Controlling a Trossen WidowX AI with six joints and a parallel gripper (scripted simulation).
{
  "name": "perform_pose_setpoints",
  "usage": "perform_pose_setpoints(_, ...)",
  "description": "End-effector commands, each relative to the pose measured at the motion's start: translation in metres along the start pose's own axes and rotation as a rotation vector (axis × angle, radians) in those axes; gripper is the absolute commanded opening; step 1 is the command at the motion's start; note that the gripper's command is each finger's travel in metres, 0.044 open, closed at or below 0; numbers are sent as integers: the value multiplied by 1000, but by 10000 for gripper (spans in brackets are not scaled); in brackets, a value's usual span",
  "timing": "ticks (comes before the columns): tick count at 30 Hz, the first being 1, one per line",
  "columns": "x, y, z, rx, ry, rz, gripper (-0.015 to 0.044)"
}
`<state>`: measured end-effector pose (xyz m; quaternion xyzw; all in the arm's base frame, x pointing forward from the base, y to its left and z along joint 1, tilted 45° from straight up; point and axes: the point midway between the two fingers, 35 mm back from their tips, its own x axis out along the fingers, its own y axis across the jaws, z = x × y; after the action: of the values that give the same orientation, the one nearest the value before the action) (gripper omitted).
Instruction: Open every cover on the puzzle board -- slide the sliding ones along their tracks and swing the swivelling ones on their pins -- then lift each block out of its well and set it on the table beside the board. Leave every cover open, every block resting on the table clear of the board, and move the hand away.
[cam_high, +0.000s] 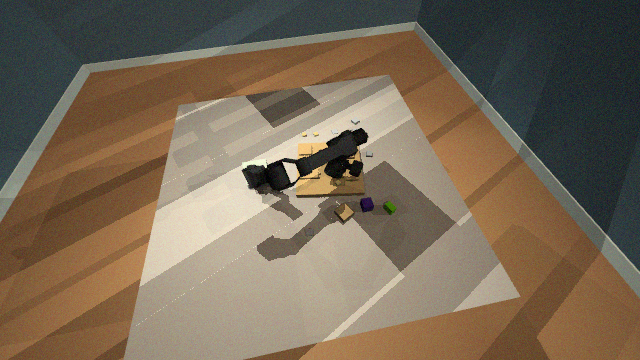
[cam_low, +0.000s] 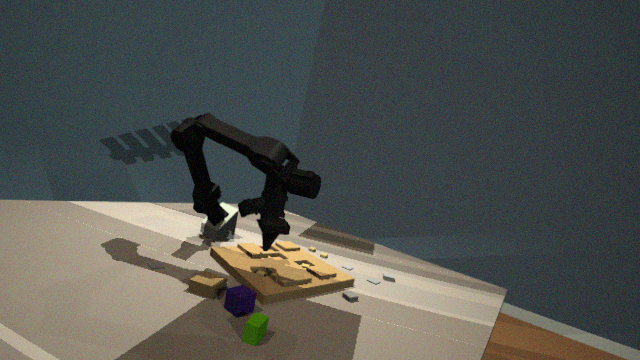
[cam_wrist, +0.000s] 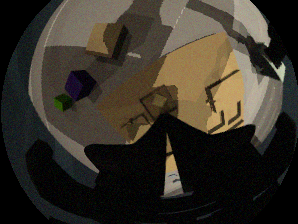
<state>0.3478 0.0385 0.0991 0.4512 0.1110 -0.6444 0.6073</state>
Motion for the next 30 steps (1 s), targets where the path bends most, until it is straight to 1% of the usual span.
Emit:
perform_pose_setpoints(1, 6, 1, 0, -439, -5, 2, 0)
perform_pose_setpoints(13, 18, 2, 0, -1589, -6, -1, 0)
perform_pose_setpoints(30, 33, 3, -1, -2668, -7, -5, 0)
